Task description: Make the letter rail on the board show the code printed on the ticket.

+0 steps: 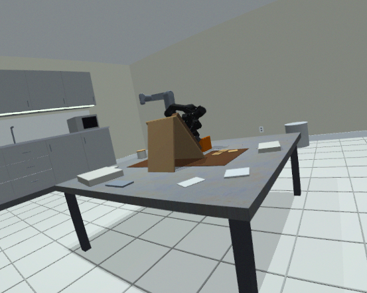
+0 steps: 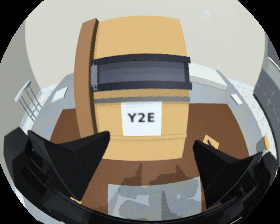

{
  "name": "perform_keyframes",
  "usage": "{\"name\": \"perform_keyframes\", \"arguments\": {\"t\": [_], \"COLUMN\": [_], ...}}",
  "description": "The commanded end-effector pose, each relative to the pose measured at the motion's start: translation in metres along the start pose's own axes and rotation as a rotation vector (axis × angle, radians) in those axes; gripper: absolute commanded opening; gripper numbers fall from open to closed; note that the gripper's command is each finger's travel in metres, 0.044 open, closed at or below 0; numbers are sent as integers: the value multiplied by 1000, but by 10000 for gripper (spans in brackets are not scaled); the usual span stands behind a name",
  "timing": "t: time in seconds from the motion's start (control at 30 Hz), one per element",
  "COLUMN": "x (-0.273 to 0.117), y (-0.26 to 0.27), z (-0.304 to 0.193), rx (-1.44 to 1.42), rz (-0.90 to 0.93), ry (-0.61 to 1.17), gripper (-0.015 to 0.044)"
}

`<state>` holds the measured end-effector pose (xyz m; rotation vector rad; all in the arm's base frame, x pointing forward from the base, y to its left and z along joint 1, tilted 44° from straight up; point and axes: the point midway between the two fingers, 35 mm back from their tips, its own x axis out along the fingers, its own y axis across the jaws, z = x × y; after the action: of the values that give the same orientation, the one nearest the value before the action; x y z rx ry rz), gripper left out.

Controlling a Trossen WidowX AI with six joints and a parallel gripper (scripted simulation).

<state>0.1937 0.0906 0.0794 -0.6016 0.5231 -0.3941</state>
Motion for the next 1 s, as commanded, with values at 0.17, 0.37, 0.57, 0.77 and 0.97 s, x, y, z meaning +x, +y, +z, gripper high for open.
{"name": "perform_keyframes", "arguments": {"t": [0.17,0.37,0.57,0.77,0.97], "x": [8,8,-4,-20,-34], "y": [-2,-2,15,24,22], "z": [-6,-6,19,68,110], "rx": [-31,-31,-274,-730,-1121], "rz": [-27,-27,66,202,326], "ry": [28,28,98,124,81], "gripper": [440,440,440,440,440]}}
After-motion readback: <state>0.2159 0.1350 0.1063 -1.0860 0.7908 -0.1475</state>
